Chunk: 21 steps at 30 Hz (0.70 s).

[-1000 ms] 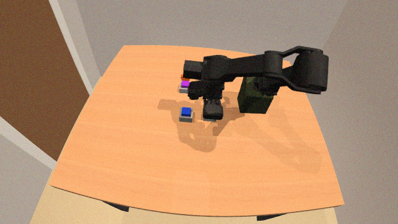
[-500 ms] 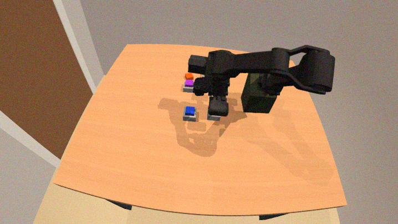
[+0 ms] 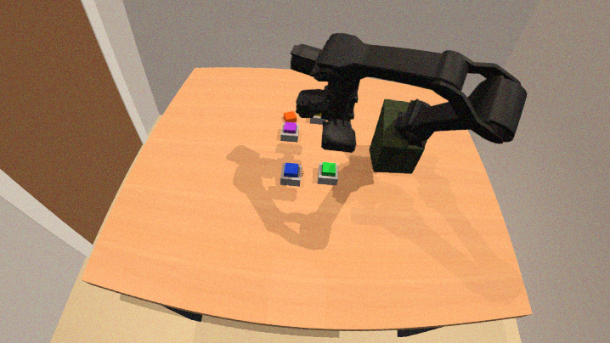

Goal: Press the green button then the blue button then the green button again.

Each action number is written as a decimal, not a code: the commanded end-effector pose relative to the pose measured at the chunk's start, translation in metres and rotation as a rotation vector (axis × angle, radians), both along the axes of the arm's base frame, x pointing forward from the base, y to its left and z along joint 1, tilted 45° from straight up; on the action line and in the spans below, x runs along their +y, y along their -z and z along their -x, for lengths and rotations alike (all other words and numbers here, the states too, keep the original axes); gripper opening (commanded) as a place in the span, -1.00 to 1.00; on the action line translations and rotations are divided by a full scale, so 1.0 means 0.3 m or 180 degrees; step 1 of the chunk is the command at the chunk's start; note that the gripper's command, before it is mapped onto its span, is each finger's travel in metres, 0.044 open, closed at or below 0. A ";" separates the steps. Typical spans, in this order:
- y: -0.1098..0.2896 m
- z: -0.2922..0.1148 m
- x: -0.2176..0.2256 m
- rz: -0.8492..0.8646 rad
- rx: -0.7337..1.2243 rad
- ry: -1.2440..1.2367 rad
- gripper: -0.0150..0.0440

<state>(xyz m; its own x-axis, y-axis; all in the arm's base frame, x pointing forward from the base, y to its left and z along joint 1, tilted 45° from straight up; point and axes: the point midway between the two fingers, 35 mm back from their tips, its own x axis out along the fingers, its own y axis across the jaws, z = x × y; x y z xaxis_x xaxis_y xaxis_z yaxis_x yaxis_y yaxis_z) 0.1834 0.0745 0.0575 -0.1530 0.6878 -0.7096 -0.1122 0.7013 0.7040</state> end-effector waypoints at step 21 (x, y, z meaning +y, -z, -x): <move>0.105 -0.255 0.223 -0.0014 -0.0027 -0.0034 -0.42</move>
<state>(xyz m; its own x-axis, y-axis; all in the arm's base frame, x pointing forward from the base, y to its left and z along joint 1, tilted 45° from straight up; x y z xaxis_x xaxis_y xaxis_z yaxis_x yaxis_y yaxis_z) 0.2652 0.1322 0.0377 -0.1500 0.6856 -0.7123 -0.1413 0.6982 0.7018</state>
